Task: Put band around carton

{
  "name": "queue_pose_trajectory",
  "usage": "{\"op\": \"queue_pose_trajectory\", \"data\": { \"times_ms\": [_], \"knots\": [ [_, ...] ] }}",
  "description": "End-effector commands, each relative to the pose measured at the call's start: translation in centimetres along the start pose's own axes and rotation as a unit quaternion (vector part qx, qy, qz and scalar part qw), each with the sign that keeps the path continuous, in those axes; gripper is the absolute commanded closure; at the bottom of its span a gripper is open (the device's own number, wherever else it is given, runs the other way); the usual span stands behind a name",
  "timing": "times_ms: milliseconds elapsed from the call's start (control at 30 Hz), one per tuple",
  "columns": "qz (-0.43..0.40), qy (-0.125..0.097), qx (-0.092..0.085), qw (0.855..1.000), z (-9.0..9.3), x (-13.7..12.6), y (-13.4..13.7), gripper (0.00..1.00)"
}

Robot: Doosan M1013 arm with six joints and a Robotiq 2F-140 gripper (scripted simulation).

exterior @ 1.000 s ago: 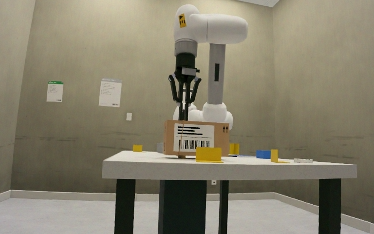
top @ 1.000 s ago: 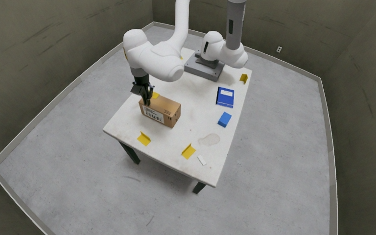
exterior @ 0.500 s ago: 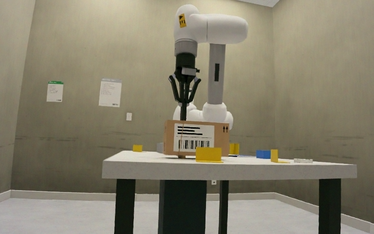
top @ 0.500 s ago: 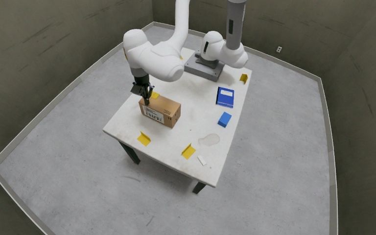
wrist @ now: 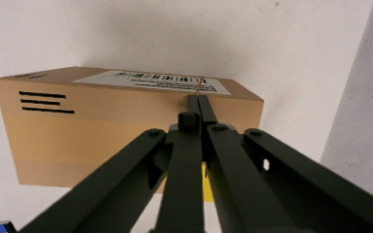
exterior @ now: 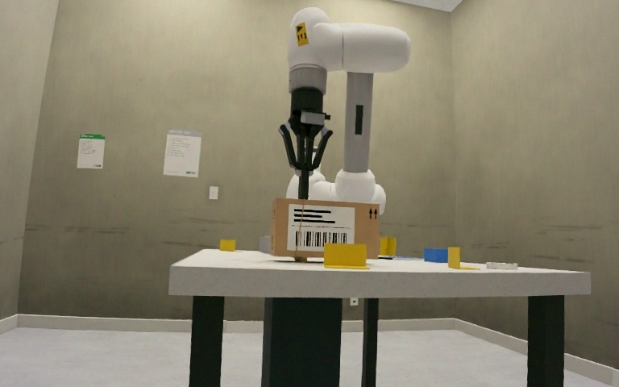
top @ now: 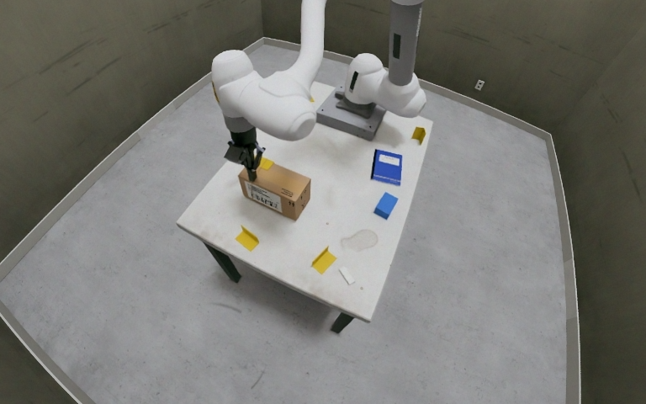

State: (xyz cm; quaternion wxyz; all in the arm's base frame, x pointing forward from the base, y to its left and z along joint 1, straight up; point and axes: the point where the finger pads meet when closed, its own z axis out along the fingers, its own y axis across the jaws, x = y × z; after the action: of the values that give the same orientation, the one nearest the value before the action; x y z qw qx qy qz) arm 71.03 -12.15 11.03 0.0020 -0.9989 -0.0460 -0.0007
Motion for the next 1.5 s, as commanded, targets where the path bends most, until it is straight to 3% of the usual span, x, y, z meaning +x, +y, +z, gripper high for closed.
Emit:
{"op": "queue_pose_trajectory", "data": {
  "times_ms": [0, 1467],
  "knots": [
    [0.000, 0.001, 0.000, 1.000, -0.1, 0.0, 0.0, 0.90],
    [0.000, 0.001, 0.000, 1.000, -0.3, -0.1, 1.7, 0.90]
  ]
}}
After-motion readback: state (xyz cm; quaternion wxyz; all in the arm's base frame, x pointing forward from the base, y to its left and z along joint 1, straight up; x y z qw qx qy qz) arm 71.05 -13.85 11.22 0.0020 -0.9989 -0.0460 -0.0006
